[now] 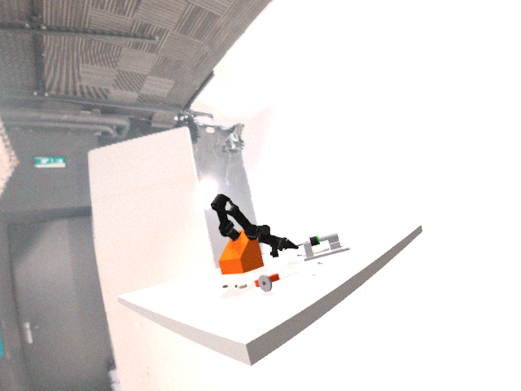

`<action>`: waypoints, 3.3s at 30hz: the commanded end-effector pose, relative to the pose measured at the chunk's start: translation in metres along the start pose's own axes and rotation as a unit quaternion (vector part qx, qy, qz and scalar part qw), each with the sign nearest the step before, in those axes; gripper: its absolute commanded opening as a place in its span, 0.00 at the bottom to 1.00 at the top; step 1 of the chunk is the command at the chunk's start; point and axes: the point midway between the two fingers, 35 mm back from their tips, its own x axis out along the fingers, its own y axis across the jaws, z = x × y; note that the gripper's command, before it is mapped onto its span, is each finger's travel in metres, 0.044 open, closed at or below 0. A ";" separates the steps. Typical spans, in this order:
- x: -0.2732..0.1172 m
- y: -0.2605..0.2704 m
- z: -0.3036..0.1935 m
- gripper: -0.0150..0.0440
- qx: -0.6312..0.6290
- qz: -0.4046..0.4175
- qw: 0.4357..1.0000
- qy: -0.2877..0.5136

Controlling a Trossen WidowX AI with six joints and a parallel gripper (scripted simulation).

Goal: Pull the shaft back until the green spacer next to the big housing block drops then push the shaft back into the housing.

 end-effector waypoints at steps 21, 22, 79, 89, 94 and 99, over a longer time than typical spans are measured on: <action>-0.003 0.000 0.002 0.25 -0.002 0.000 1.000 -0.001; -0.003 0.000 0.002 0.25 -0.002 0.000 1.000 -0.001; -0.009 0.000 0.006 0.25 -0.002 0.000 1.000 -0.001; -0.010 0.000 0.006 0.25 -0.002 -0.001 1.000 -0.001; -0.011 0.000 0.007 0.25 -0.002 -0.001 1.000 -0.001; -0.011 0.000 0.007 0.25 -0.002 -0.001 1.000 -0.001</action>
